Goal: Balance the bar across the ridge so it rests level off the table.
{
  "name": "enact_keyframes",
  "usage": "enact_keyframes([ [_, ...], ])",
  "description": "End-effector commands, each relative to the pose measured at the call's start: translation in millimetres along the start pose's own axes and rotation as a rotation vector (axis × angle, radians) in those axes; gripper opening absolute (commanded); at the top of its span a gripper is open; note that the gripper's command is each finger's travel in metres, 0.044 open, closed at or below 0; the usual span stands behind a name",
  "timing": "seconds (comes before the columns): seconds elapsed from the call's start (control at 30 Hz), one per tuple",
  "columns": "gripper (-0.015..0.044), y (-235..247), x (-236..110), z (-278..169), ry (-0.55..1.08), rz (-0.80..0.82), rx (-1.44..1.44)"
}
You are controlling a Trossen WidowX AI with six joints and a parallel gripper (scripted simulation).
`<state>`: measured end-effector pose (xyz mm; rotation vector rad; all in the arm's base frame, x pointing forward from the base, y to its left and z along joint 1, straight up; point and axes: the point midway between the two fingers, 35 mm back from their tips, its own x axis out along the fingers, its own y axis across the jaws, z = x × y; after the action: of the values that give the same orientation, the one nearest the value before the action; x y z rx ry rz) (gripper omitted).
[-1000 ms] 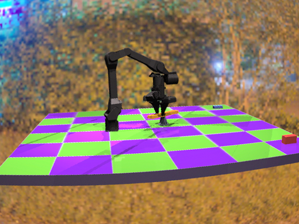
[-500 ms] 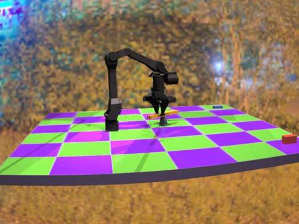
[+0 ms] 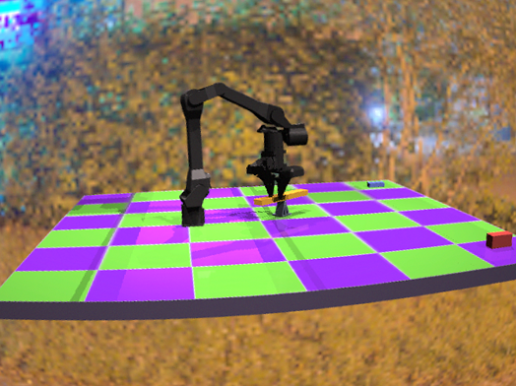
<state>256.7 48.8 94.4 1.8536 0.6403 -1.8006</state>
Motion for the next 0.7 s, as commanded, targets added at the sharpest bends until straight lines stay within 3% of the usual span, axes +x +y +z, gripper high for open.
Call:
enact_keyframes([
  [0.0, 0.0, -0.8, 0.7, 1.3, -0.005, -0.004, 0.003],
  [0.67, 0.0, -0.7, 0.3, 1.3, -0.005, -0.004, 0.003],
])
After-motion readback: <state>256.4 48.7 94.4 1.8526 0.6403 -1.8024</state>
